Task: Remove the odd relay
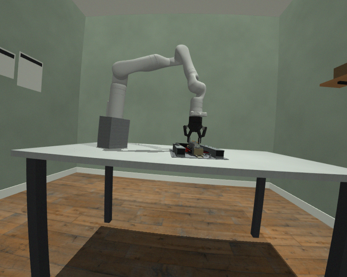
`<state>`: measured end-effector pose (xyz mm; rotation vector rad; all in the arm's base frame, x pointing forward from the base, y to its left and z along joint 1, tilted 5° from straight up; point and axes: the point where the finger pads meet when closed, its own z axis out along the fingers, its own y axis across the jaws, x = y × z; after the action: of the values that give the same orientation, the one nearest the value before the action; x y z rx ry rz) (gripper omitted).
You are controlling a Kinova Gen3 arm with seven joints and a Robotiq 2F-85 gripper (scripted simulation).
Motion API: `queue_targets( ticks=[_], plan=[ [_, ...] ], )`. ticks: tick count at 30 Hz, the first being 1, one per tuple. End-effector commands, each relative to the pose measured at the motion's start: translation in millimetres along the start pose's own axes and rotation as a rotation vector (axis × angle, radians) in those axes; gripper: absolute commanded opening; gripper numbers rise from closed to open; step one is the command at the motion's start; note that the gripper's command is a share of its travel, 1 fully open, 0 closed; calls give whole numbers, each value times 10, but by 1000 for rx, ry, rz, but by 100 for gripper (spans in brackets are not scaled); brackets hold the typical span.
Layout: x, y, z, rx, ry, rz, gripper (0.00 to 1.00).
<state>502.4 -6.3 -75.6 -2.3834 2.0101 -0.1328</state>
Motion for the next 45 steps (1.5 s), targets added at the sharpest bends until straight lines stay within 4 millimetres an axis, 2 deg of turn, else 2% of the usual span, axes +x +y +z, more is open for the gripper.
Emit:
queue_targets(
  ticks=[1,15,45],
  plan=[
    [1,-9,11,2,0,0,61],
    [1,-9,120,2,0,0,61],
    [1,-9,128,2,0,0,61]
  ],
)
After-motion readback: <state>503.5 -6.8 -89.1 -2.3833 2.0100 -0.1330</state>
